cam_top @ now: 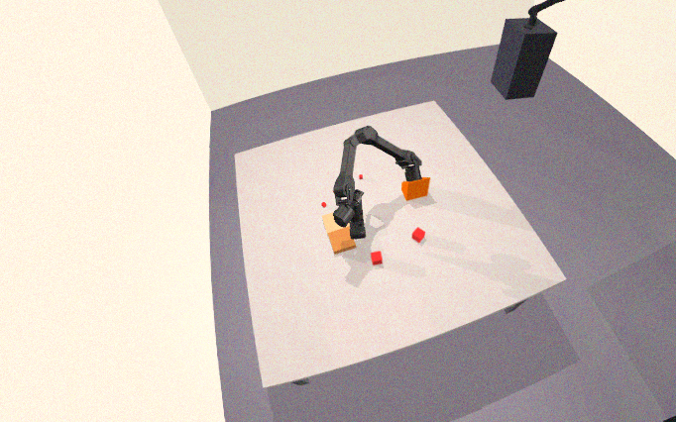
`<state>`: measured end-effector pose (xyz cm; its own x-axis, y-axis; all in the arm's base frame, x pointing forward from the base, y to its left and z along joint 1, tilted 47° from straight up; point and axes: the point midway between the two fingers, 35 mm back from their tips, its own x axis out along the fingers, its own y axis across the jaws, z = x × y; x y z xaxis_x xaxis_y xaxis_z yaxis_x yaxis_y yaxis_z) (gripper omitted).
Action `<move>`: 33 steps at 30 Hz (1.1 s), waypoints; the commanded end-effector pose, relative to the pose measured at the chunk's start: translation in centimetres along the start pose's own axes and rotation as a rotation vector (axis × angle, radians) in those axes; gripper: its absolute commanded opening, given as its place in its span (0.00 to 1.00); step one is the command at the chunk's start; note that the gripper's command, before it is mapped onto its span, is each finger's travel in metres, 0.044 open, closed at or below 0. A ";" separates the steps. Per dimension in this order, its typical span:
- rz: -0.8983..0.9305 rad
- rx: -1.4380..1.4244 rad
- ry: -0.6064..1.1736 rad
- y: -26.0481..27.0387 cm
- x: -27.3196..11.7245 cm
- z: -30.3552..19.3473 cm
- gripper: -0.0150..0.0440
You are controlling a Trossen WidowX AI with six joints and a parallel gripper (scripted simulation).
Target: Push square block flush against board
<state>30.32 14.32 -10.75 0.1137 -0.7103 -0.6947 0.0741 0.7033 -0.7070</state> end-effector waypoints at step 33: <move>-0.007 -0.009 0.010 -0.2 5.6 1.9 0.25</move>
<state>32.43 10.45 -14.31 0.1019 -0.7124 -0.6943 0.0654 0.7012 -0.7099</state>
